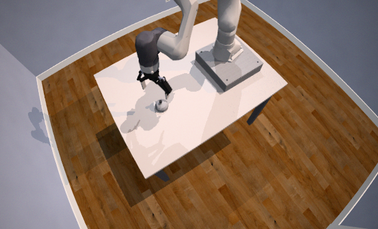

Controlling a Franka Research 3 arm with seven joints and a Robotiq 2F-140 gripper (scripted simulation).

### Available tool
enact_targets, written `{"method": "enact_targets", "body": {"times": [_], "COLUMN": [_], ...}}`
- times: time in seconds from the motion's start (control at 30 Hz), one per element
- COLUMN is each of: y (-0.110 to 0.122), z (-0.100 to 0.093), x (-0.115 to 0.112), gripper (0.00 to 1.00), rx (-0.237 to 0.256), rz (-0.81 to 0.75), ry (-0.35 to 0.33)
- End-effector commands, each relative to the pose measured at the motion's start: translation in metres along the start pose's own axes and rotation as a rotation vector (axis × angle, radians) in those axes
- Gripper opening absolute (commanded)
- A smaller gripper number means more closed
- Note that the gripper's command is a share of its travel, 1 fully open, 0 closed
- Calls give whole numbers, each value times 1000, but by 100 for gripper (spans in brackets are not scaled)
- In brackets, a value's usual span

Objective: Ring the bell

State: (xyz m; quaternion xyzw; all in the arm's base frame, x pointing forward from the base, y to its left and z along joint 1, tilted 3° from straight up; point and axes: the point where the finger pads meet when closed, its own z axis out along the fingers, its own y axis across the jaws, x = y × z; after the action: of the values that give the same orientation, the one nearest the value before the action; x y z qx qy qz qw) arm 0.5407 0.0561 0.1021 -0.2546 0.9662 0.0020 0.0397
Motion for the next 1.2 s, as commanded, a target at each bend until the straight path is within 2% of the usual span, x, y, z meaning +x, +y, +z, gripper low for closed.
{"method": "enact_targets", "body": {"times": [0.0,0.83,0.87,1.17], "y": [10,10,10,10], "z": [2,2,2,2], "x": [5,5,5,5], "gripper": [100,100,0,0], "rx": [-28,-28,-28,-28], "rz": [116,116,116,116], "ry": [36,36,36,36]}}
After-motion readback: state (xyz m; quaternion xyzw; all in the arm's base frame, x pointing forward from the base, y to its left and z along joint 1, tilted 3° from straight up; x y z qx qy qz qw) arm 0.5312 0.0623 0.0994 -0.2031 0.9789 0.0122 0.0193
